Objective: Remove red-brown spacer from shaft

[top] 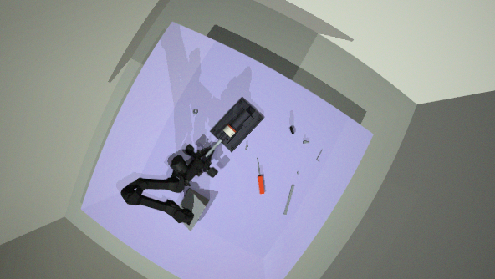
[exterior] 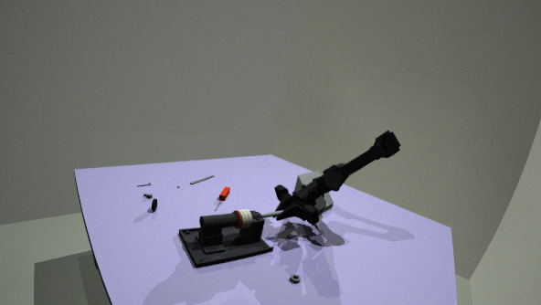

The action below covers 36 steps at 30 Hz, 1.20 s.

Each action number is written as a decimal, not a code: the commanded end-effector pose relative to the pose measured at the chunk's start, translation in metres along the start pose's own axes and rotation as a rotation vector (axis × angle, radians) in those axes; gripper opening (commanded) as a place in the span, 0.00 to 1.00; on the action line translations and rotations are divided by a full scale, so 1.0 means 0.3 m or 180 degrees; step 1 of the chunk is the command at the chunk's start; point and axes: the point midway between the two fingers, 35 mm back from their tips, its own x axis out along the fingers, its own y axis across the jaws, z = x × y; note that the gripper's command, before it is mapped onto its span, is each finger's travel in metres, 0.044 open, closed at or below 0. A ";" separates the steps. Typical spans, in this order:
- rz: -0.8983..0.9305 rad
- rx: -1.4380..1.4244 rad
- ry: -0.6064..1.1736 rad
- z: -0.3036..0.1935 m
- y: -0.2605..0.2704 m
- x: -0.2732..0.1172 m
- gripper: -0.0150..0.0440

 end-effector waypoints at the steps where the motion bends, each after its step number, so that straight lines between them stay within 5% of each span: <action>1: -0.0012 0.0011 -0.0006 0.001 -0.003 -0.003 0.25; 36: -0.0011 0.0011 -0.0006 0.007 -0.003 -0.013 0.25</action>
